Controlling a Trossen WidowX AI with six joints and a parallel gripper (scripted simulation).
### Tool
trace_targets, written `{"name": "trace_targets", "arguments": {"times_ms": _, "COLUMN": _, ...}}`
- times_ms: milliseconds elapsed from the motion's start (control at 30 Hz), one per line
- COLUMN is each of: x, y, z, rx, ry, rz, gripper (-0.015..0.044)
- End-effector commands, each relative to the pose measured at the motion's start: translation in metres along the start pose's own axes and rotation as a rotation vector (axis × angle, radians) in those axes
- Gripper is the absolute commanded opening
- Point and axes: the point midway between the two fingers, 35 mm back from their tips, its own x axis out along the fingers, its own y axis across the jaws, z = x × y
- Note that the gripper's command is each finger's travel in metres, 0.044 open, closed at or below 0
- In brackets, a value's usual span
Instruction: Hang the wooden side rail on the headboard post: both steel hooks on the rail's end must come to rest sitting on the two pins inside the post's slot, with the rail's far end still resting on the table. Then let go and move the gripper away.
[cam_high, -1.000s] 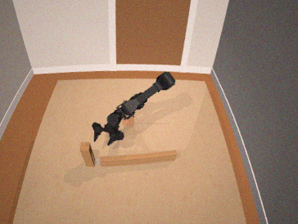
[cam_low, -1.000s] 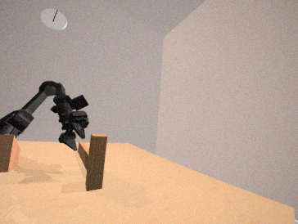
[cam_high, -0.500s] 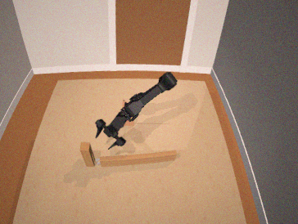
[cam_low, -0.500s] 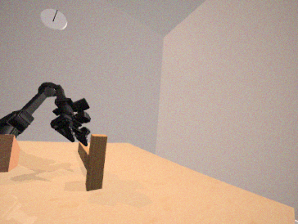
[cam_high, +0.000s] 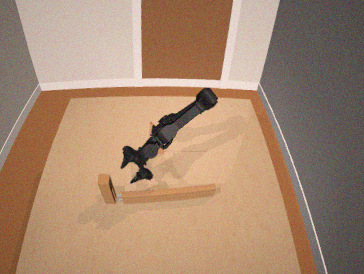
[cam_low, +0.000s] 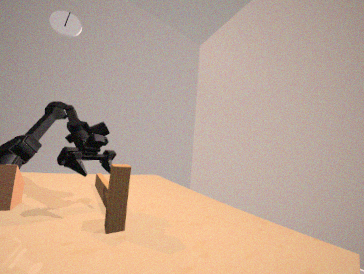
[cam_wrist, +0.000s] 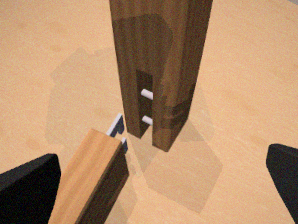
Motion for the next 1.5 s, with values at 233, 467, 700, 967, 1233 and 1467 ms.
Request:
{"name": "trace_targets", "arguments": {"times_ms": 233, "x": -0.001, "y": 0.001, "z": 0.001, "rx": 0.009, "ry": -0.009, "rz": 0.001, "gripper": 0.0440}}
{"name": "trace_targets", "arguments": {"times_ms": 467, "x": -0.001, "y": 0.001, "z": 0.001, "rx": -0.003, "ry": -0.005, "rz": 0.000, "gripper": 0.0440}}
{"name": "trace_targets", "arguments": {"times_ms": 700, "x": 0.006, "y": 0.012, "z": 0.001, "rx": -0.437, "ry": 0.139, "rz": 0.000, "gripper": 0.0440}}
{"name": "trace_targets", "arguments": {"times_ms": 967, "x": 0.009, "y": 0.026, "z": 0.001, "rx": -0.966, "ry": 0.315, "rz": 0.100, "gripper": 0.0440}}
{"name": "trace_targets", "arguments": {"times_ms": 1233, "x": 0.007, "y": 0.041, "z": 0.000, "rx": -1.462, "ry": 0.443, "rz": 0.308, "gripper": 0.0440}}
{"name": "trace_targets", "arguments": {"times_ms": 1467, "x": 0.001, "y": 0.054, "z": 0.000, "rx": -1.860, "ry": 0.483, "rz": 0.570, "gripper": 0.0440}}
